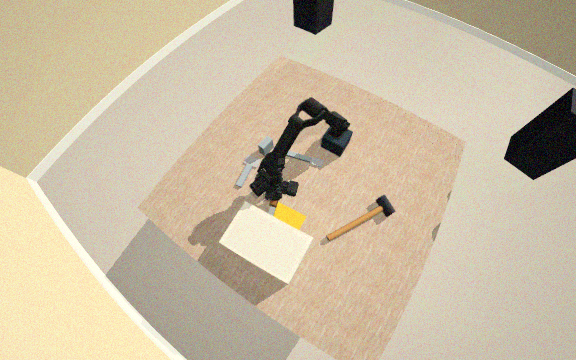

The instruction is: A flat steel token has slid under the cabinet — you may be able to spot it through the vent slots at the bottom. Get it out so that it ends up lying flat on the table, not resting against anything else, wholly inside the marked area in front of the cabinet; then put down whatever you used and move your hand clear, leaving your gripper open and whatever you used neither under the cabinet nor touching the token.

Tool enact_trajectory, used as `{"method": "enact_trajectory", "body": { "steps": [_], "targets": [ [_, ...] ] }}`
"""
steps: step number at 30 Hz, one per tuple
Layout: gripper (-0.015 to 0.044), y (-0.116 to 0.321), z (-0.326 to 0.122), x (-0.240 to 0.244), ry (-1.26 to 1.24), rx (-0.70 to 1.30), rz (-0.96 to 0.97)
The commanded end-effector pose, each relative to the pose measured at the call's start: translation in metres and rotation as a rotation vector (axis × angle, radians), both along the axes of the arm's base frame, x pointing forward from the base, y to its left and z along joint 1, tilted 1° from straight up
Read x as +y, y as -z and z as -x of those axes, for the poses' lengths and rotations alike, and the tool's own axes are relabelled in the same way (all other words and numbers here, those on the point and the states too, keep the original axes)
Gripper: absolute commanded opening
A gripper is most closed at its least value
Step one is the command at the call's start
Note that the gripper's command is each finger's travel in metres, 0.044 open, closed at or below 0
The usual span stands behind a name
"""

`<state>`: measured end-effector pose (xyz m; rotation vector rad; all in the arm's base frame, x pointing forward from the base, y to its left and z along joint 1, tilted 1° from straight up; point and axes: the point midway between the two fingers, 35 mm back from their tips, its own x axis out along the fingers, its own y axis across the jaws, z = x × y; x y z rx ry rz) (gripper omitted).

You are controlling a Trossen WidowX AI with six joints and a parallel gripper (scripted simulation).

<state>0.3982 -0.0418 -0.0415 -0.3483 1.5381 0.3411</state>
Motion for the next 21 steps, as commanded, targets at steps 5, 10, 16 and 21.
{"method": "enact_trajectory", "body": {
  "steps": [5, 10, 16, 21],
  "targets": [
    [0.0000, 0.000, -0.009, 0.005, 0.001, -0.004, 0.001],
    [0.0000, 0.000, -0.014, 0.007, 0.001, -0.004, 0.001],
    [0.0000, -0.001, -0.019, 0.009, 0.001, -0.005, 0.001],
    [0.0000, -0.001, -0.023, 0.012, 0.001, -0.005, 0.000]
  ]
}}
